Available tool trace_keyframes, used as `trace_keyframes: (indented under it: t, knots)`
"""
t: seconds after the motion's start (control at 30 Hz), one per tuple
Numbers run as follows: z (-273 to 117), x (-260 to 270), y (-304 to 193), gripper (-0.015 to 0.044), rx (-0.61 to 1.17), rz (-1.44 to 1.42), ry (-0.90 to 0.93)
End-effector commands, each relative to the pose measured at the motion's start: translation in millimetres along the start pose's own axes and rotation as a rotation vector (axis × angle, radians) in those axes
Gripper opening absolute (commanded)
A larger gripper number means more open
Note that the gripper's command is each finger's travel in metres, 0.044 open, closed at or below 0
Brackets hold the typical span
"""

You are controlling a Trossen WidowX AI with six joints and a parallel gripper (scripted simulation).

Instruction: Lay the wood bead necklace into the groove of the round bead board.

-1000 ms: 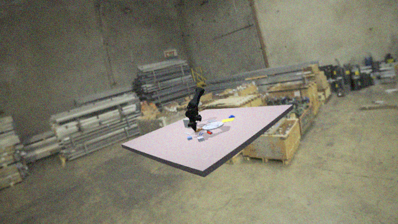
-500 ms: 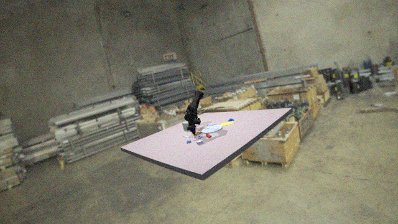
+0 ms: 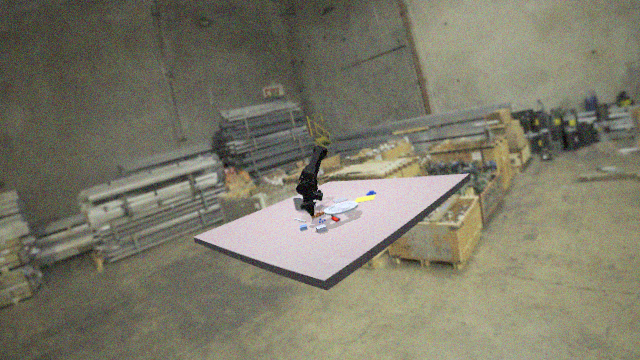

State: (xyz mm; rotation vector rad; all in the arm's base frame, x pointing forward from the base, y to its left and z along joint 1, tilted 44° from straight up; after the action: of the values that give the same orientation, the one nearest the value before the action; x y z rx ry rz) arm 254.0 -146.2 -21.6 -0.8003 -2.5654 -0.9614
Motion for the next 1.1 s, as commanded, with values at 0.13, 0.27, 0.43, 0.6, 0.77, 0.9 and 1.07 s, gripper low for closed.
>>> trace_keyframes:
  t: [0.13,0.27,0.43,0.6,0.77,0.9,1.07]
  knots:
    - [0,0,0,0.0000,0.000,0.000,0.000]
    - [0,0,0,0.0000,0.000,0.000,0.000]
    - [0,0,0,0.0000,0.000,0.000,0.000]
    - [0,0,0,0.0000,0.000,0.000,0.000]
    - [0,0,0,0.0000,0.000,0.000,0.000]
    - [-5,0,0,0.0079,-0.001,0.001,0.000]
    - [-21,-1,-1,0.0210,-0.003,0.005,0.002]
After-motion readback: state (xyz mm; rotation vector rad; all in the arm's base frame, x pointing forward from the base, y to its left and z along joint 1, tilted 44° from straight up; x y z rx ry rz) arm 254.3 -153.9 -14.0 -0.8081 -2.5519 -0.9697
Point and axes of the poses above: the point midway between the two fingers, 35 mm back from their tips, its own z axis out along the fingers, its own x axis across the jaws, y = z × x, the point moved 10 cm from there along -z, back along the fingers, and after that the axes turned 10 degrees about -z, right-handed, at the moved point
